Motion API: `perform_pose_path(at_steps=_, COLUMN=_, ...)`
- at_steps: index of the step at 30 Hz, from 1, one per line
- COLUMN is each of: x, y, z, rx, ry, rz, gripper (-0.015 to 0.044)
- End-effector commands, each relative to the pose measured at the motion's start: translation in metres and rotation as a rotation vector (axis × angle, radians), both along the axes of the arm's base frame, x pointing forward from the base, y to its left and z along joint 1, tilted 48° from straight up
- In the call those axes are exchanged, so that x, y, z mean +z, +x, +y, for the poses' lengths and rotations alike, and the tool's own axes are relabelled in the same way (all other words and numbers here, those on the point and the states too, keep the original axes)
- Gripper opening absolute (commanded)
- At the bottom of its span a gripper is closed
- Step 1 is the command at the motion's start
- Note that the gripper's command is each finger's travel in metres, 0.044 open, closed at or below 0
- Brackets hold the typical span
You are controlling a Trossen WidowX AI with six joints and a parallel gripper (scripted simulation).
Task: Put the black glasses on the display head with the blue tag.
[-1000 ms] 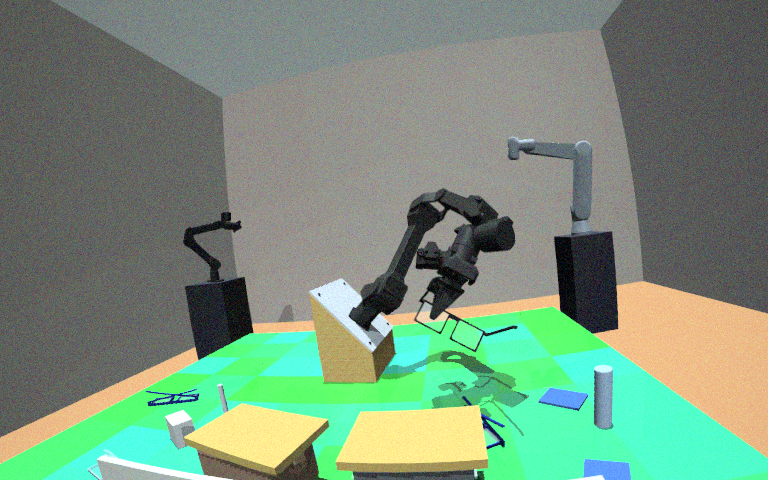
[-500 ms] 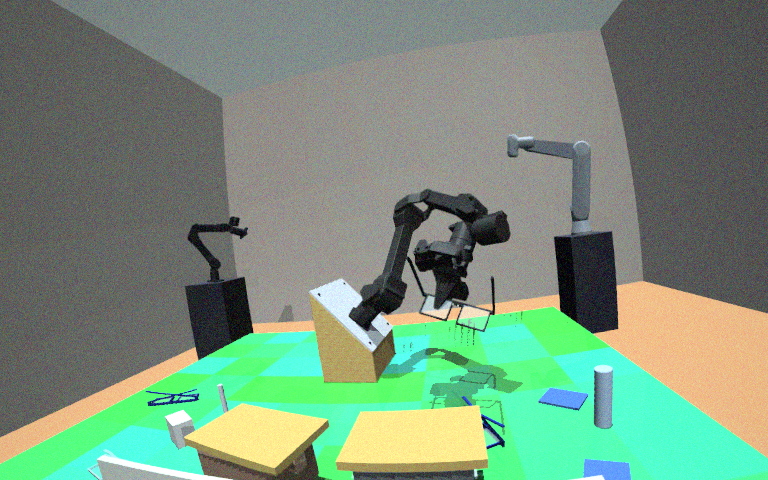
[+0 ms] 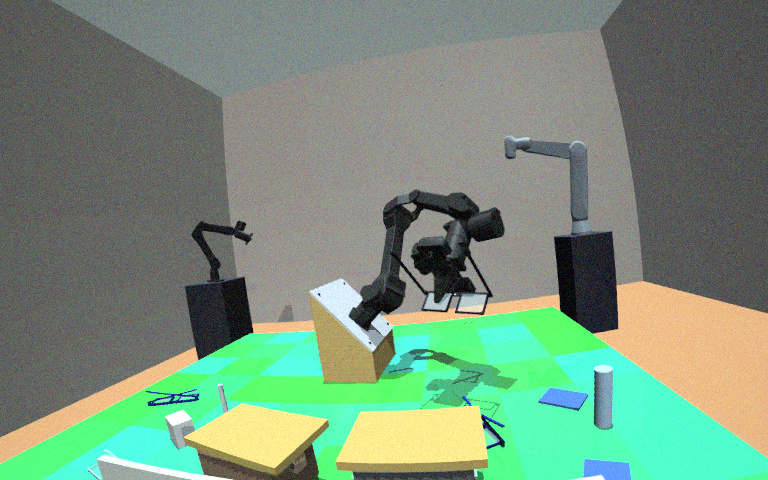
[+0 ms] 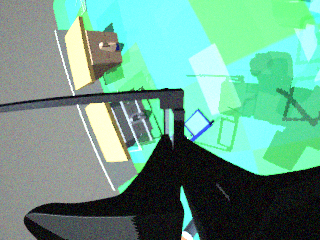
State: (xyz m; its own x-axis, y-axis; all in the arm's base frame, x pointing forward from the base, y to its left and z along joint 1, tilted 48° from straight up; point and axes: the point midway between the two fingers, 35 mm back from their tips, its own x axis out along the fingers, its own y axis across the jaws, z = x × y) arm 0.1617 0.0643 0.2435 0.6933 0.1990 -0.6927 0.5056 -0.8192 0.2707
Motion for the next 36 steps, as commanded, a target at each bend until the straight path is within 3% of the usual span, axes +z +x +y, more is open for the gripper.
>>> perform_pose_path(at_steps=1, x=0.000, y=0.000, z=0.000, rx=0.005, ry=-0.004, rz=-0.001, gripper=0.0000)
perform_pose_path(at_steps=18, x=-0.003, y=0.003, z=0.001, rx=0.014, ry=-0.021, rz=0.013, gripper=0.0000)
perform_pose_path(at_steps=36, x=-0.057, y=0.044, z=-0.007, rx=0.211, ry=-0.214, rz=0.264, gripper=0.0000)
